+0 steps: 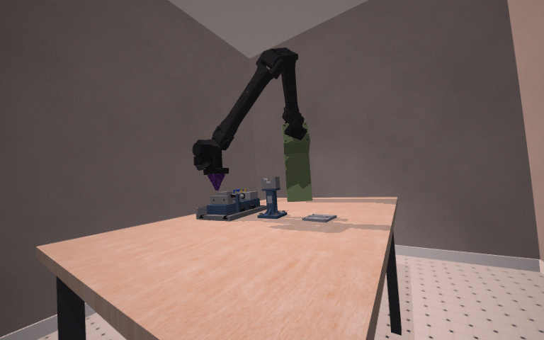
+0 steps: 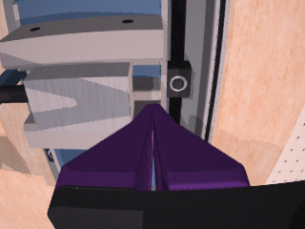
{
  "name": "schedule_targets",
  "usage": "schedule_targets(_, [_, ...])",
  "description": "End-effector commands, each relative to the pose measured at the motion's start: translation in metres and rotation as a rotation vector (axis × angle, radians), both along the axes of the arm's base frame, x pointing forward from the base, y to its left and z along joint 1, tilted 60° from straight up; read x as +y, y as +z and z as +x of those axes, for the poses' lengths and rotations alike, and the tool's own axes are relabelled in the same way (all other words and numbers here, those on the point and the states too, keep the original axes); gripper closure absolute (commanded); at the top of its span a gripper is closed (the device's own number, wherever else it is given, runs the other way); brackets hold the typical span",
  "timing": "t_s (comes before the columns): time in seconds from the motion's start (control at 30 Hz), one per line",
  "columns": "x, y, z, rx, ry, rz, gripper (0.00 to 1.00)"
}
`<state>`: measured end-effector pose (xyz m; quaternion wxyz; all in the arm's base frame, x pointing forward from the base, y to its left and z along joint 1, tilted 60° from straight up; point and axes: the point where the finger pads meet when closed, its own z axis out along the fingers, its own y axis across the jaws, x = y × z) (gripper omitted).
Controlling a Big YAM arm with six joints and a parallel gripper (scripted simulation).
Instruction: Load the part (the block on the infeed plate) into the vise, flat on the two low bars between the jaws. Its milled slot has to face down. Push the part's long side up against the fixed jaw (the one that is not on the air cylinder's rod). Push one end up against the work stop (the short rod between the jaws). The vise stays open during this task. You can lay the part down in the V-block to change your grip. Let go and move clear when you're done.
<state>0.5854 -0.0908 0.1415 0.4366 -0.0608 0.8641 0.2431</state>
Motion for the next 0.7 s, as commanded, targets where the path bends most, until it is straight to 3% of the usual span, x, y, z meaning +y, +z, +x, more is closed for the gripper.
schedule_targets(0.0, [0.0137,-0.0052,0.0062,0.003,0.015,0.007,1.00])
schedule_targets(0.67, [0.0149,-0.0010,0.0126,-0.010,0.015,0.002,1.00])
